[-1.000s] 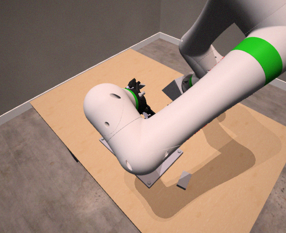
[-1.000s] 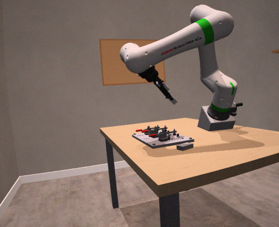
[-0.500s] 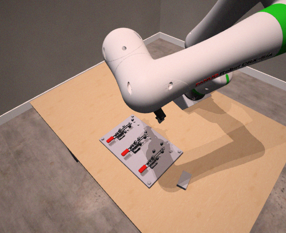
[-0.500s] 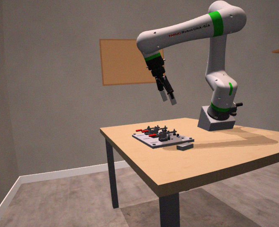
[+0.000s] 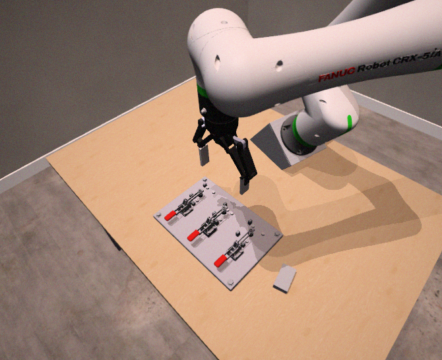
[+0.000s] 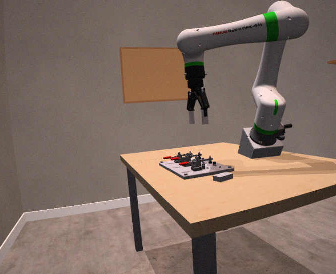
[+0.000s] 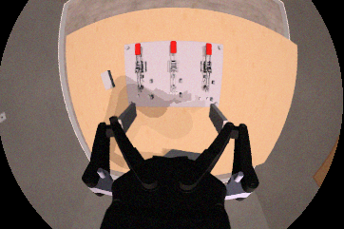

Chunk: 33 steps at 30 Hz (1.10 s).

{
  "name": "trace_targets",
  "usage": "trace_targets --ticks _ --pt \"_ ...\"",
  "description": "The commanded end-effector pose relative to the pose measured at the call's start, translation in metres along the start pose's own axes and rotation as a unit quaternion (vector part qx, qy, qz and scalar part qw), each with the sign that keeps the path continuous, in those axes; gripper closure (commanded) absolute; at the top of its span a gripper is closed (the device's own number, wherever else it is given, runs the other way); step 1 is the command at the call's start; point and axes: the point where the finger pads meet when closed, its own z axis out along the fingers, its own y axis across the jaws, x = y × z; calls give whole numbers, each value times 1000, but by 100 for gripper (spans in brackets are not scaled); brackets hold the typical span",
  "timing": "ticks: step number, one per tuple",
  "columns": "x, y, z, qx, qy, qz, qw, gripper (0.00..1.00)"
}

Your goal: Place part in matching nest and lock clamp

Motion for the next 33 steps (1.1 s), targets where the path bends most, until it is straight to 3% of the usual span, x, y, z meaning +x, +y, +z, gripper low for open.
trace_targets --ticks 1,12,13,33 --pt "0 0 0 0 0 0 1000 0" --pt "0 0 0 0 0 0 1000 0" --pt "0 0 0 0 0 0 1000 100" --pt "0 0 0 0 0 0 1000 100"
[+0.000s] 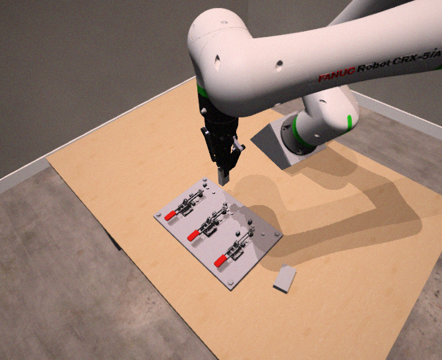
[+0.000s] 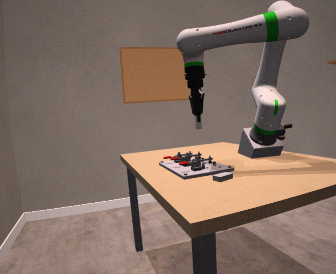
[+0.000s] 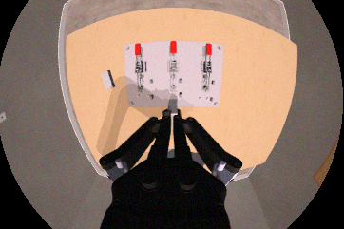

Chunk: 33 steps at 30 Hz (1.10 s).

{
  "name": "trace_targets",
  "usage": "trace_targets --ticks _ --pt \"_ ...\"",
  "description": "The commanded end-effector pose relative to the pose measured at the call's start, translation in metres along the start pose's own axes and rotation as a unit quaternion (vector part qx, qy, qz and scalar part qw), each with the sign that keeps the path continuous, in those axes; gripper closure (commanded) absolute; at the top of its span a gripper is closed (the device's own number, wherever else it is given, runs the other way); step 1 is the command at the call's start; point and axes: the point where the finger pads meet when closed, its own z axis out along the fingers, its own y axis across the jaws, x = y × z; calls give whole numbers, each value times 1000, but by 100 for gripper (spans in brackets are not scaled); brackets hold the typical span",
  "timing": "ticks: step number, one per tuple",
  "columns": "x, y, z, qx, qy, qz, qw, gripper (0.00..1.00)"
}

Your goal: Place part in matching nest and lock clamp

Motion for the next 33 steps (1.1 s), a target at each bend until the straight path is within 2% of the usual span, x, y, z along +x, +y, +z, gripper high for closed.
trace_targets --ticks 1,13,14,33 --pt "0 0 0 0 0 0 1000 100" --pt "0 0 0 0 0 0 1000 100" --pt "0 0 0 0 0 0 1000 42" --pt "0 0 0 0 0 0 1000 42"
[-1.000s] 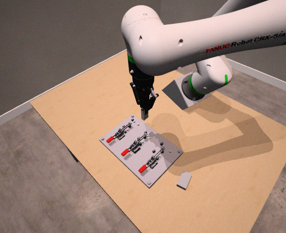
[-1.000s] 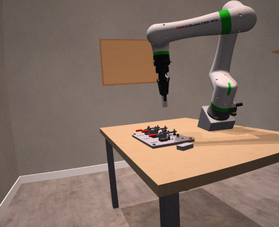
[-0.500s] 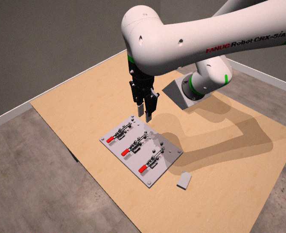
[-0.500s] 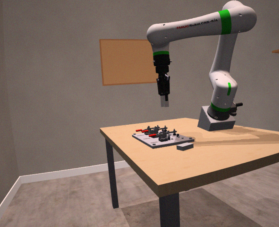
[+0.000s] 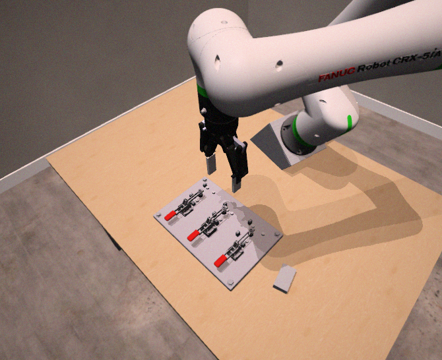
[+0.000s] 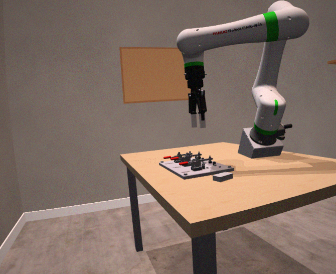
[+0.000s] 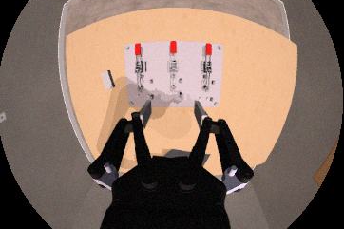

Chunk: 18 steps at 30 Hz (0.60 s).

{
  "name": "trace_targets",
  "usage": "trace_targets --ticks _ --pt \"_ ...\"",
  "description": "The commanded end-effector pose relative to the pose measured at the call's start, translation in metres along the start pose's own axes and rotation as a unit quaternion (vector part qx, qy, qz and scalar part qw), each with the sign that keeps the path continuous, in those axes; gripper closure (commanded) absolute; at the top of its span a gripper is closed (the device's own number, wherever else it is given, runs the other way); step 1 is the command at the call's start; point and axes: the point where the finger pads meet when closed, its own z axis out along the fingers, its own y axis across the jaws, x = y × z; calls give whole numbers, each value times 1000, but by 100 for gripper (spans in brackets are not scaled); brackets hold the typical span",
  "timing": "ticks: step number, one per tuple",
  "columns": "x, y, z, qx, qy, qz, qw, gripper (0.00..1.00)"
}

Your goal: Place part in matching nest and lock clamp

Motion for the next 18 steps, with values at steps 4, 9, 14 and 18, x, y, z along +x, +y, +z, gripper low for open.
trace_targets --ticks 4,9,14,18 --pt "0 0 0 0 0 0 1000 42" --pt "0 0 0 0 0 0 1000 42" --pt "0 0 0 0 0 0 1000 42" --pt "0 0 0 0 0 0 1000 72"
